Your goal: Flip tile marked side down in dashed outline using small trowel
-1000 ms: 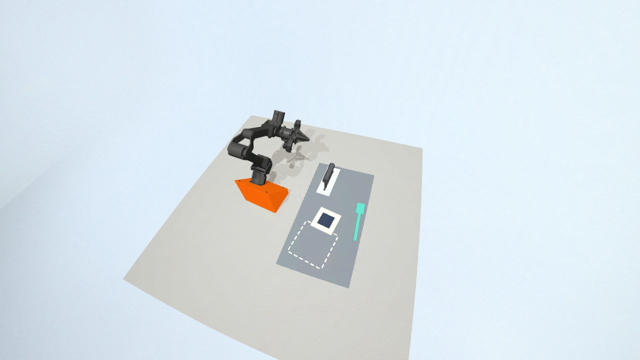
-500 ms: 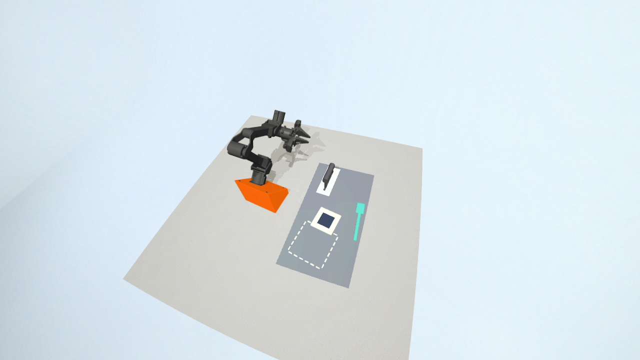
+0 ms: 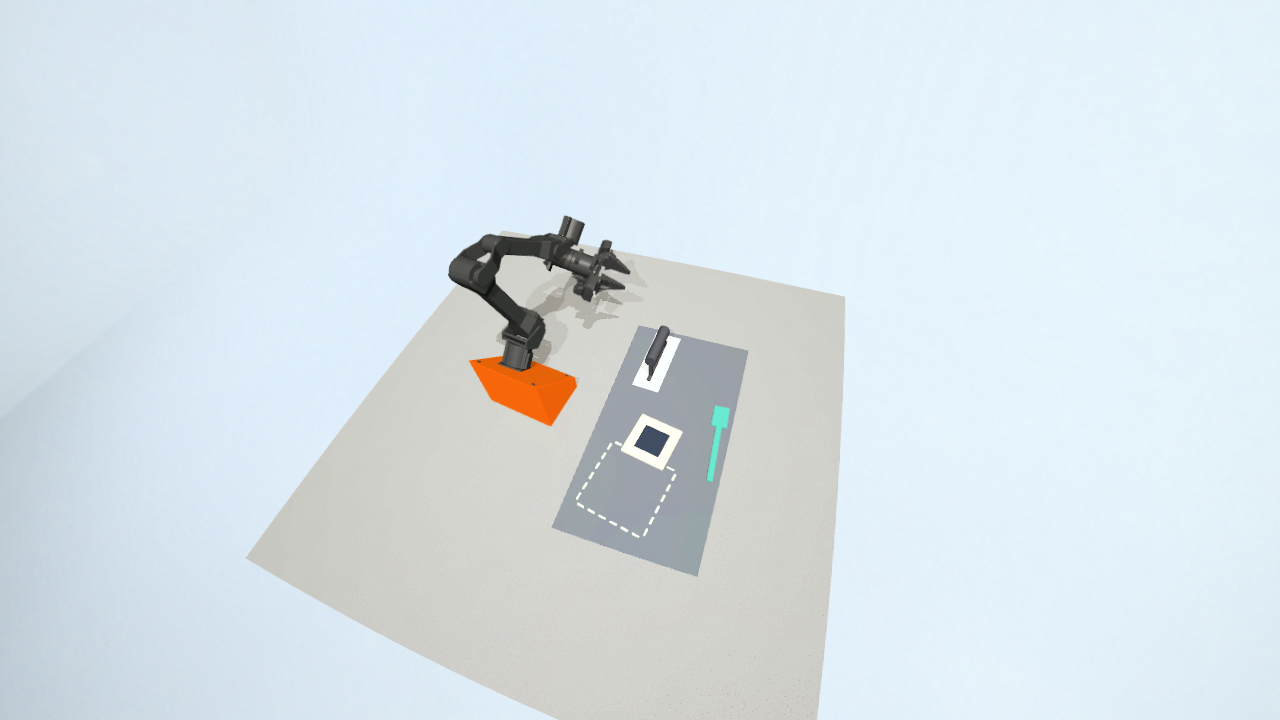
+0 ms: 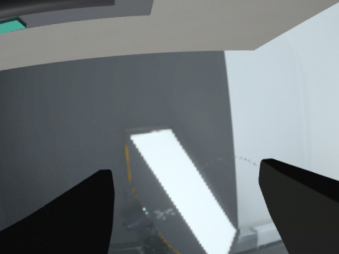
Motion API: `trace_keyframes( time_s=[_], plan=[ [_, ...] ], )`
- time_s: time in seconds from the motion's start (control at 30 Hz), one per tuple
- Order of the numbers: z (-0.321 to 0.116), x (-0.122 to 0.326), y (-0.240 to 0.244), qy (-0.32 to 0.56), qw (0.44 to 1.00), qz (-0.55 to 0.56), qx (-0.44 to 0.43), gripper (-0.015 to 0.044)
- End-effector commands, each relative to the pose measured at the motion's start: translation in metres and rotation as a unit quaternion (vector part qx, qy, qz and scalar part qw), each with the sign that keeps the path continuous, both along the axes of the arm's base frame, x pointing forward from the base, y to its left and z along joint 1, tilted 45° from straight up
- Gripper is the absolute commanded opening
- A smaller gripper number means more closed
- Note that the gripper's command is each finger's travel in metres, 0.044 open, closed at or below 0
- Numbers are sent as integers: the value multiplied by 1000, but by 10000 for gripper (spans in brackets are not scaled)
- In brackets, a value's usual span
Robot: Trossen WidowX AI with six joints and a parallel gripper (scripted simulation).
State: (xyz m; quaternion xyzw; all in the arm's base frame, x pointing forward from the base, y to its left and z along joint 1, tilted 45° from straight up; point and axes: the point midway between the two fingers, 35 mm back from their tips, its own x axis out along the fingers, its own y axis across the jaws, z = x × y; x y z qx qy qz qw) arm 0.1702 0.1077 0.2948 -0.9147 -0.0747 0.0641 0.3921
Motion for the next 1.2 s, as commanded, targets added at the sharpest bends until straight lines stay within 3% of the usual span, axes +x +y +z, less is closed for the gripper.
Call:
trace_keyframes(
  time_s=[0.0,0.6,1.17],
  plan=[
    [-1,6,9,20,1000,12,-5,270],
    [-22,39,35,149,988,40,-14,270],
    [-54,70,42,315,948,35,33,270]
  ],
)
